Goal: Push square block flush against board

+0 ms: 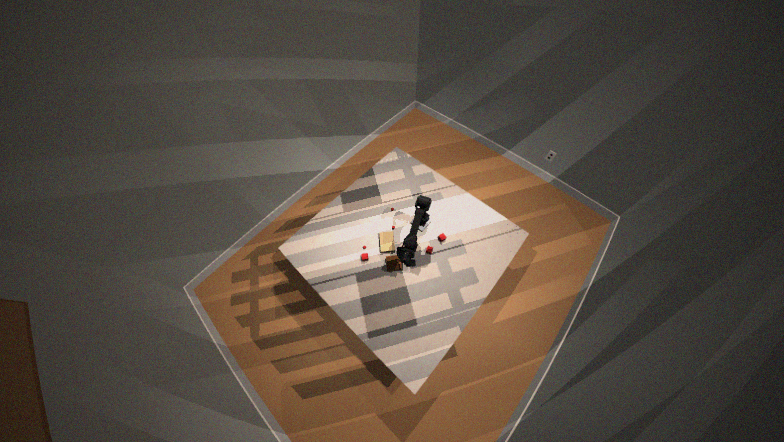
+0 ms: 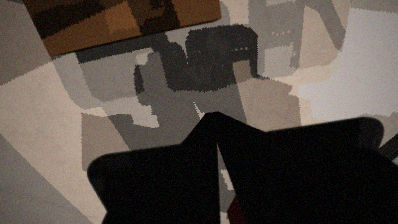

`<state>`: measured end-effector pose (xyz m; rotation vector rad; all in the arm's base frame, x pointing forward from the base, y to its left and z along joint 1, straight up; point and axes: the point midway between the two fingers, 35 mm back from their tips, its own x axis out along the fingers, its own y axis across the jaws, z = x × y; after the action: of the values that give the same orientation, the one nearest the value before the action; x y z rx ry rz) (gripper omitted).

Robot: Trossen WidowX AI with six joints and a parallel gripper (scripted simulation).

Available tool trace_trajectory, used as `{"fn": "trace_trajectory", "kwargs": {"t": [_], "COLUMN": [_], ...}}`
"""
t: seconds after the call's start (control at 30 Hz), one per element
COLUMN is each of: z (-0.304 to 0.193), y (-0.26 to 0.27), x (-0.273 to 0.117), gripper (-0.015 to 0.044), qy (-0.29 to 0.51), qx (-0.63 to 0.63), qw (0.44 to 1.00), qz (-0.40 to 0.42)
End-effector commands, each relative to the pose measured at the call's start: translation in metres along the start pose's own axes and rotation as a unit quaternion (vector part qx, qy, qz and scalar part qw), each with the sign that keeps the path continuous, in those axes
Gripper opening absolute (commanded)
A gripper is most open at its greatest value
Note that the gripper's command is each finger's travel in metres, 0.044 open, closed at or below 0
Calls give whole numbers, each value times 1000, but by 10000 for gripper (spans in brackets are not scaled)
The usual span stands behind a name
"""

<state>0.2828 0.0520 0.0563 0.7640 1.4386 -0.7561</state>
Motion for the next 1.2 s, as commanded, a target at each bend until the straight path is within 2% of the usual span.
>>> {"fn": "trace_trajectory", "kwargs": {"t": [0.0,0.4,0.6,1.17], "z": [2,27,28,44], "y": [4,34,36,38], "x": [-28,-29,26,25], "gripper": [0,0,0,0], "qy": [-7,-8,-9,-9], "qx": [-1,-25,-25,-25], "qw": [1000,1000,1000,1000], "qz": [13,14,14,14]}}
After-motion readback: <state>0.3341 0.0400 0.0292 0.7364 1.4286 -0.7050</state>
